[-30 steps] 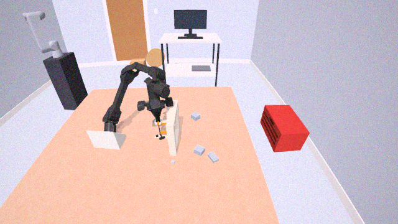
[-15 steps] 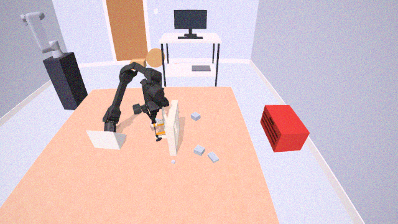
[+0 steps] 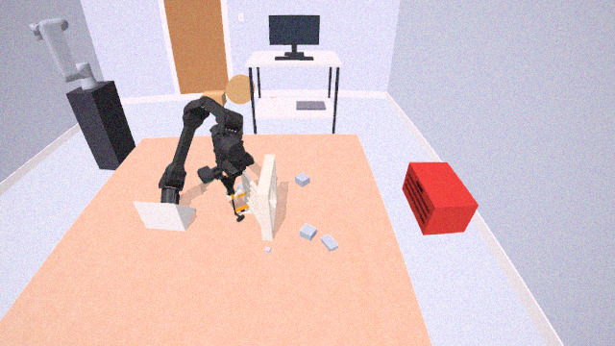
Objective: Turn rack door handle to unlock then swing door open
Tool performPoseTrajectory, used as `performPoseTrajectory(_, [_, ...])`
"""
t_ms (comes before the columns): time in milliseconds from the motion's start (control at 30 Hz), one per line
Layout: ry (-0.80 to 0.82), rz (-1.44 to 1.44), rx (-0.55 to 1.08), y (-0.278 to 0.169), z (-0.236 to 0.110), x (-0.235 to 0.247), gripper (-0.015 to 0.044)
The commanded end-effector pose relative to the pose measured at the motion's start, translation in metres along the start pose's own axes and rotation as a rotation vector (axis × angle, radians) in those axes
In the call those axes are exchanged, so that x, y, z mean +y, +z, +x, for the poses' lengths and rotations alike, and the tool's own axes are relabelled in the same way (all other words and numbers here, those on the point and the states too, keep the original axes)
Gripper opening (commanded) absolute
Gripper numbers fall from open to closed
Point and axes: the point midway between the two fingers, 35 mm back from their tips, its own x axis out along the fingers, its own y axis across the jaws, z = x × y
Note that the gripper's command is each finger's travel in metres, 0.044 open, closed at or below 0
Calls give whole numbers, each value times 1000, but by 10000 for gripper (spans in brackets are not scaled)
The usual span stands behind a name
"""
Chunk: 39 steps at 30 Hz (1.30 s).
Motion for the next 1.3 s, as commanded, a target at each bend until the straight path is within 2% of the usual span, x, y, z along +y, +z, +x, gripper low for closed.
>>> performPoseTrajectory(0, [3, -78, -3, 2, 0, -6, 14])
performPoseTrajectory(1267, [-2, -693, -5, 48, 0, -77, 14])
